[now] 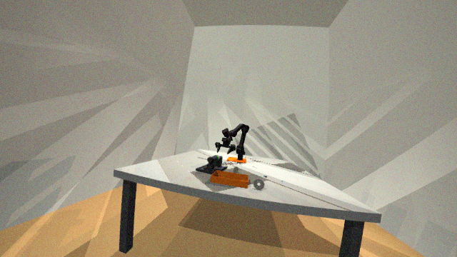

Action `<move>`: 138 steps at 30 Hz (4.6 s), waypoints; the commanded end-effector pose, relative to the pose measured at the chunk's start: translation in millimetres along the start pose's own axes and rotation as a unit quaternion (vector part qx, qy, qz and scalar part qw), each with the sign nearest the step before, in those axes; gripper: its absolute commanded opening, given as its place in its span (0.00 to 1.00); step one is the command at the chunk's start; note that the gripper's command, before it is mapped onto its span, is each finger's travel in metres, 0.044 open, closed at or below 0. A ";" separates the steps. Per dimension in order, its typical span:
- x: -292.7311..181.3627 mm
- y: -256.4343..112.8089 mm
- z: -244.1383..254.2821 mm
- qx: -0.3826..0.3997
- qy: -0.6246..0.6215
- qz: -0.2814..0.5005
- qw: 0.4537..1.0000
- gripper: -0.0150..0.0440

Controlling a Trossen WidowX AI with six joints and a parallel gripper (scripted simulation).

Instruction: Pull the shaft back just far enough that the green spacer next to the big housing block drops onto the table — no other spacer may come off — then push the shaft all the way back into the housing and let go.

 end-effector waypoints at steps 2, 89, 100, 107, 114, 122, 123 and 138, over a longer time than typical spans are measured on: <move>-2.7 1.6 1.2 0.004 -0.001 0.003 1.000 1.00; -7.9 49.0 3.7 -0.017 0.000 -0.126 0.992 1.00; -7.9 49.0 3.7 -0.017 0.000 -0.126 0.992 1.00; -7.9 49.0 3.7 -0.017 0.000 -0.126 0.992 1.00; -7.9 49.0 3.7 -0.017 0.000 -0.126 0.992 1.00; -7.5 50.4 3.6 -0.017 0.000 -0.126 0.992 1.00; -7.2 51.4 3.5 -0.017 0.000 -0.126 0.992 1.00; -3.2 66.2 3.1 -0.017 0.000 -0.126 0.992 1.00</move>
Point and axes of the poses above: the point midway between the two fingers, 35 mm back from their tips, its own y axis out along the fingers, its own z axis across the jaws, x = y × z, the point moved 1 cm from there along -y, back along the fingers, and after that the axes turned 9 degrees about -y, right-handed, at the moved point
